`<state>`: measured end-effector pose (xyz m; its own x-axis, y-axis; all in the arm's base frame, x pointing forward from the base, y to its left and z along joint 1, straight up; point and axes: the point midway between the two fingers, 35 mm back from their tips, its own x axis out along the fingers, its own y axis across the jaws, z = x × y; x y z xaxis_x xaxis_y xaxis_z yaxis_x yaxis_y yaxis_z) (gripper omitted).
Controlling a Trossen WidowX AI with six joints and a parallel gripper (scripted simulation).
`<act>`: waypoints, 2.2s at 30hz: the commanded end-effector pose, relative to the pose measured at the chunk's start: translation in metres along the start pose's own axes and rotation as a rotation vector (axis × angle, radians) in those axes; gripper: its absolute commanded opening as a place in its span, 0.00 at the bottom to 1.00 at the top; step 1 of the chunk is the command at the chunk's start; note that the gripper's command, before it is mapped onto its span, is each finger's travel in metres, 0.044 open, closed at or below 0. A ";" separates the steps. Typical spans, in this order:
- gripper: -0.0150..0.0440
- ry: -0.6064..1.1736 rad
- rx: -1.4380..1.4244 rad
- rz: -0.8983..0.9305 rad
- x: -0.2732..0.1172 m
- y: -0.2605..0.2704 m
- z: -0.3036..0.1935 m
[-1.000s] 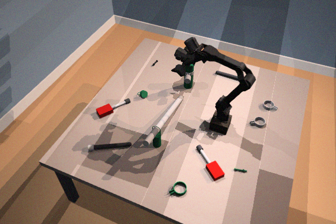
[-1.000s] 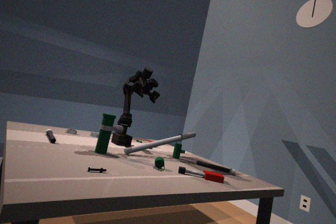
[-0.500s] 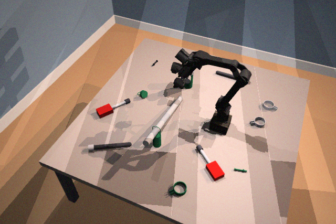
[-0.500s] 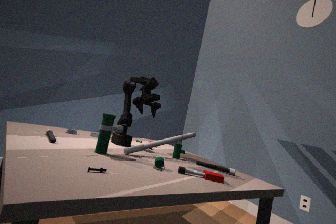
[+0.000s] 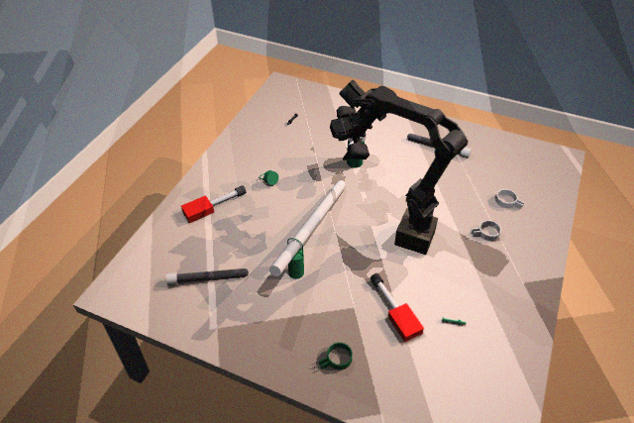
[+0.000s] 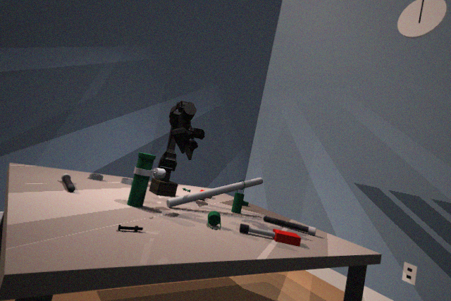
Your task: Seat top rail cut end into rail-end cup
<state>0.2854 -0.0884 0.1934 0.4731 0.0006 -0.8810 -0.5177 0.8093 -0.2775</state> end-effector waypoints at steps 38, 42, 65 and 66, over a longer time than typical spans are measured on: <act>1.00 -0.100 -1.141 -0.001 0.028 -0.047 -0.109; 1.00 -0.100 -1.141 -0.001 0.035 -0.044 -0.113; 1.00 -0.101 -1.141 -0.002 0.069 -0.045 -0.110; 1.00 -0.101 -1.141 -0.002 0.070 -0.045 -0.110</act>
<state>0.2617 -0.1900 0.1086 0.5090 0.0869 -0.8564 -0.8327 -0.2023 -0.5155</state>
